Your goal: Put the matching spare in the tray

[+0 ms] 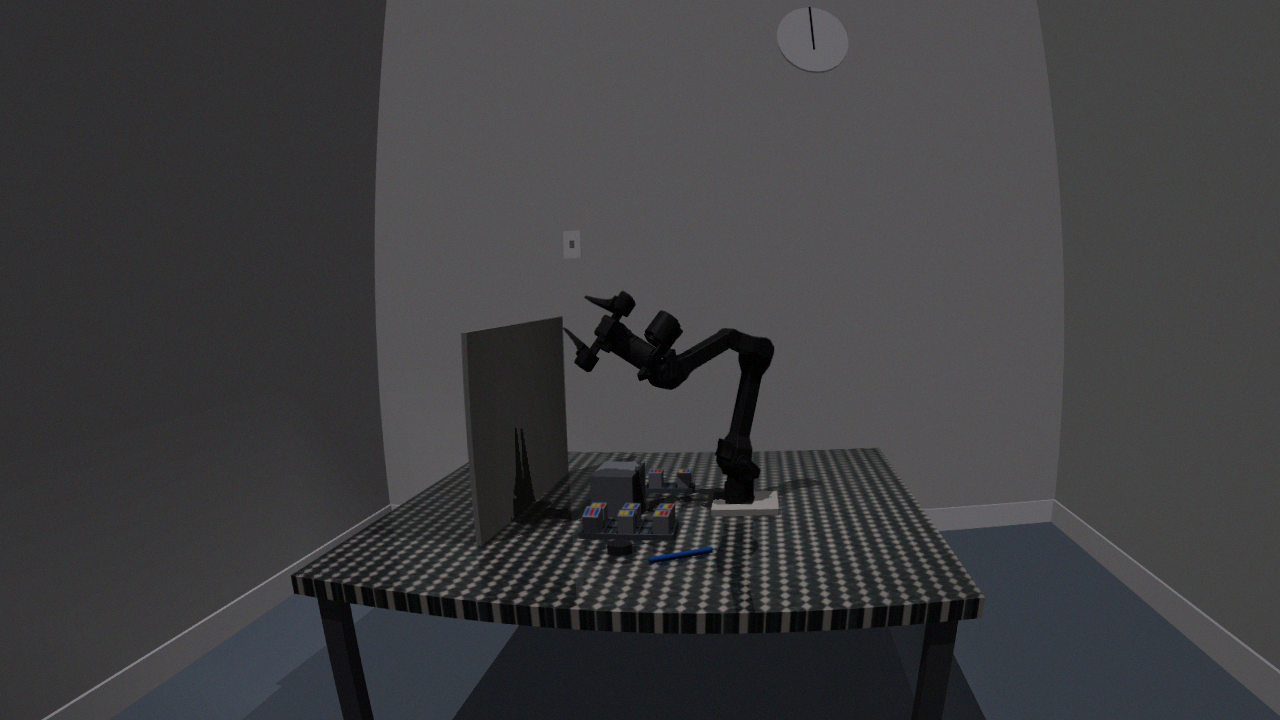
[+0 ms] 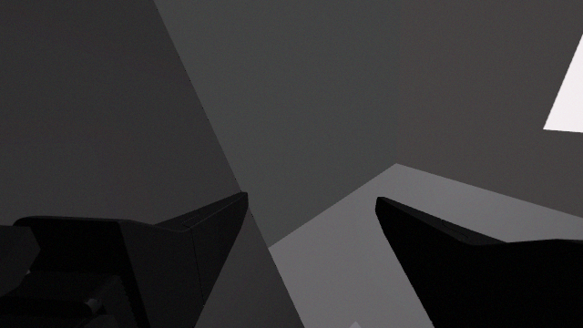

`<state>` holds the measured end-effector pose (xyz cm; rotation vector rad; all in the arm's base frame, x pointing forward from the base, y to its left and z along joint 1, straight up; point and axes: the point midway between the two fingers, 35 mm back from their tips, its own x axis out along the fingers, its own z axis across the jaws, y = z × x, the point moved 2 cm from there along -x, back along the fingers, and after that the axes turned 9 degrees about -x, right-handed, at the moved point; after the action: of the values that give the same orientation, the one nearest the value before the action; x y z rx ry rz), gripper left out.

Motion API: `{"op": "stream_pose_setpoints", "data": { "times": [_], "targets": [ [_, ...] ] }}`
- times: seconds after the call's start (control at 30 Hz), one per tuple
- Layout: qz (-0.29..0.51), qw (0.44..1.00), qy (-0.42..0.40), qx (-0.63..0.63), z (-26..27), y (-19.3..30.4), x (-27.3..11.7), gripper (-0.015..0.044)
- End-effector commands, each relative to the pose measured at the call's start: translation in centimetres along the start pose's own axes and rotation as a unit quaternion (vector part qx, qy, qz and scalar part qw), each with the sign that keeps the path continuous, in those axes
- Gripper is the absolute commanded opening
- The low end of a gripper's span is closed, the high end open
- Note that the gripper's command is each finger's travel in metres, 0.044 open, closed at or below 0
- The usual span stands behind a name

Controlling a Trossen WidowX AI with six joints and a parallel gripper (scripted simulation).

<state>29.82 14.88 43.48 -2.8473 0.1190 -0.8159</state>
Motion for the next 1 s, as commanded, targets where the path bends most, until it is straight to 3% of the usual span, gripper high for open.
{"op": "stream_pose_setpoints", "data": {
  "times": [0.0,0.27,0.53,0.73,0.97],
  "targets": [
    [0.0,1.0,0.0,0.0,0.0,0.0,0.0,0.0426],
    [-0.007,1.0,-0.016,0.006,0.7,-0.3,0.7,0.044],
    [-0.016,0.974,-0.207,0.087,8.0,-0.4,5.3,0.044],
    [0.077,0.906,-0.375,0.18,13.6,2.9,6.1,0.044],
    [0.239,0.771,-0.538,0.24,17.8,7.5,3.9,0.044]
  ]
}}
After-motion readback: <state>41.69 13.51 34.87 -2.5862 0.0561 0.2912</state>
